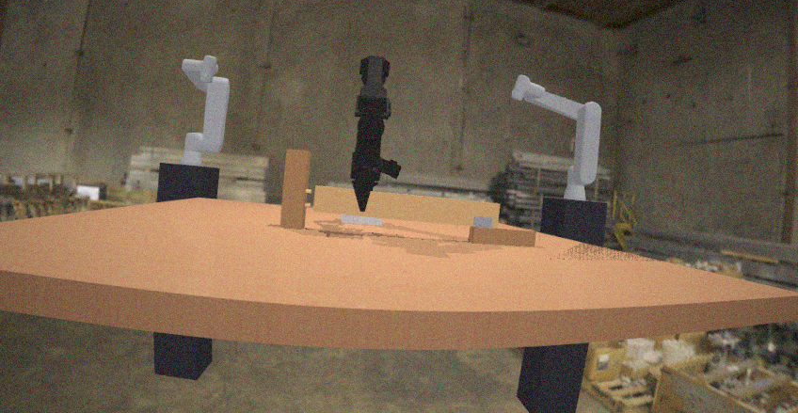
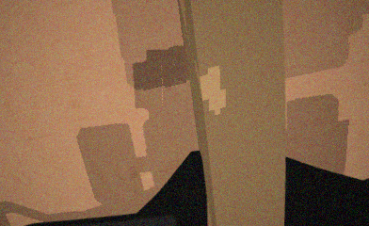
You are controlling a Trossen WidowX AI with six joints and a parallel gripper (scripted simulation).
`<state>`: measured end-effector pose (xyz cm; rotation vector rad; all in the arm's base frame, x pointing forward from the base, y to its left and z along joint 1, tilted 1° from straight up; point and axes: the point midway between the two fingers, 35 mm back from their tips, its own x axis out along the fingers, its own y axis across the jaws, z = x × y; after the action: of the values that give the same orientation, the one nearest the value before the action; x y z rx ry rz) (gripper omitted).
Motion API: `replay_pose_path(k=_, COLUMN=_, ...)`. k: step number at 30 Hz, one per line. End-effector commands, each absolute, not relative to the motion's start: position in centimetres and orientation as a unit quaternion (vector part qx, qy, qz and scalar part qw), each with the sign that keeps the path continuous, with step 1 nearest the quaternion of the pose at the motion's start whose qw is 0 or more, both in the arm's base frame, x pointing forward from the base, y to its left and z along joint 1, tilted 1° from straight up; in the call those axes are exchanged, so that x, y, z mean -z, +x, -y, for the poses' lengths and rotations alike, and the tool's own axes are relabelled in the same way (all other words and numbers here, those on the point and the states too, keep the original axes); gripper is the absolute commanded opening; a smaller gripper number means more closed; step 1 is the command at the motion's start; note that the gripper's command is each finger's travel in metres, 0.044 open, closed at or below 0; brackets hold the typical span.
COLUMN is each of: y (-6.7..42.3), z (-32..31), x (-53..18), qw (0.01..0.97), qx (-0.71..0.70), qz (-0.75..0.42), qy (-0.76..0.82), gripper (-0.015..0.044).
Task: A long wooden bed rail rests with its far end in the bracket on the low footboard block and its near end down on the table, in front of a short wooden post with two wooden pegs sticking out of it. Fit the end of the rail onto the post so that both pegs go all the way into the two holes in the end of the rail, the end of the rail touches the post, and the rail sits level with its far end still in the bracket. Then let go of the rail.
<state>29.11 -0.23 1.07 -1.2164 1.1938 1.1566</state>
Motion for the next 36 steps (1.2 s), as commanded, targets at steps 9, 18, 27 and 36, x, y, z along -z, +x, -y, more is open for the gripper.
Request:
replay_pose_path(k=9, y=29.4, z=0.6, x=-1.1, qw=0.516, qx=-0.48, qz=-0.495, qy=-0.509, gripper=0.0)
replay_pose_path(k=18, y=29.4, z=0.9, x=-1.1, qw=0.516, qx=-0.48, qz=-0.495, qy=-0.509, gripper=0.0)
replay_pose_path(k=27, y=29.4, z=1.2, x=-1.2, qw=0.516, qx=-0.479, qz=-0.495, qy=-0.509, gripper=0.0)
replay_pose_path(k=36, y=29.4, z=1.5, x=-1.3, qw=0.516, qx=-0.479, qz=-0.495, qy=-0.509, gripper=0.0)
